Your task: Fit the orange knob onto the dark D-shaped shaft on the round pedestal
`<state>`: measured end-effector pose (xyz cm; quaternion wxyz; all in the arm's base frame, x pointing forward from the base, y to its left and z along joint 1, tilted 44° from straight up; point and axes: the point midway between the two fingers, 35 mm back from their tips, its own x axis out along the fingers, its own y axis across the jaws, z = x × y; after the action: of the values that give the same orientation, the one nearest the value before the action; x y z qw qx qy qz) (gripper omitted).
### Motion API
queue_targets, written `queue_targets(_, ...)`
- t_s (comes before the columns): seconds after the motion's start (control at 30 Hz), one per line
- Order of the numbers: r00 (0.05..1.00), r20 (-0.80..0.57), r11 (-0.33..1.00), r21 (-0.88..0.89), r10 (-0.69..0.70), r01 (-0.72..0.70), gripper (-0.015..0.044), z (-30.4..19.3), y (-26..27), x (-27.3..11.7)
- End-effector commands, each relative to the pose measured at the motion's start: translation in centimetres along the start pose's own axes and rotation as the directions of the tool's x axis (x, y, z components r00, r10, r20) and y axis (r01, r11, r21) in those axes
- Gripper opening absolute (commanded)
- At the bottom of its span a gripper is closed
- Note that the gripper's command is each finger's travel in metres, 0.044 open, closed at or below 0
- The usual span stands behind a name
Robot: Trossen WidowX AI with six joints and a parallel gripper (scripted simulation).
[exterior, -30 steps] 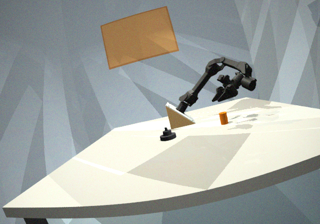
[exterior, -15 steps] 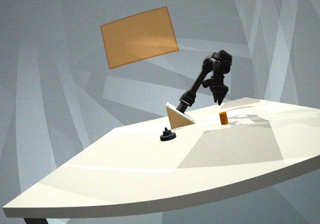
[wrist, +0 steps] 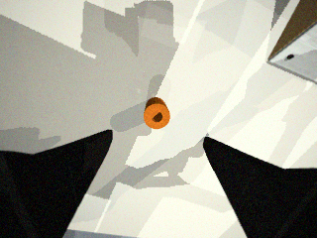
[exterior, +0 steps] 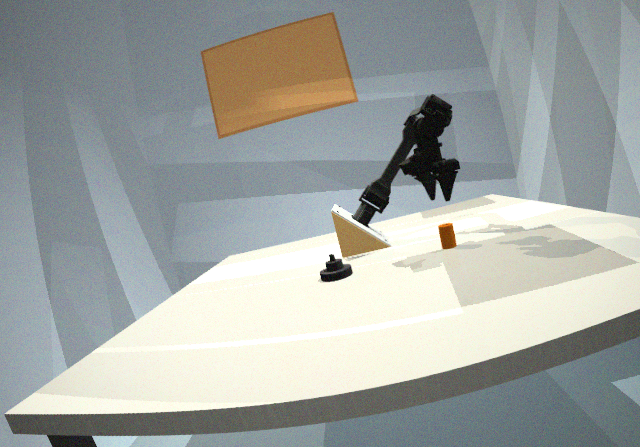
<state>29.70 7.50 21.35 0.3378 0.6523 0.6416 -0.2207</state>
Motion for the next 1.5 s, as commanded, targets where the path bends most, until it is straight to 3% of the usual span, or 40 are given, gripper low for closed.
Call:
queue_targets(0.0,1.0,-0.008,0.964,-0.265,0.001,-0.003,0.044,-0.1,0.0,0.0)
queue_targets(0.1,1.0,-0.008,0.847,-0.531,0.001,-0.005,0.044,0.0,0.0,0.0)
queue_targets(0.23,1.0,-0.008,0.583,-0.812,0.001,-0.007,0.044,0.0,0.0,0.0)
queue_targets(0.4,1.0,-0.008,0.204,-0.979,0.001,-0.008,0.044,0.0,0.0,0.0)
queue_targets(0.87,1.0,-0.008,0.188,-0.982,0.001,-0.008,0.044,-0.1,0.0,0.0)
queue_targets(1.03,1.0,-0.009,0.188,-0.982,0.002,-0.009,0.044,-0.1,0.0,3.3)
queue_targets(1.47,1.0,-0.01,0.187,-0.982,0.003,-0.01,0.044,-0.2,0.0,5.4)
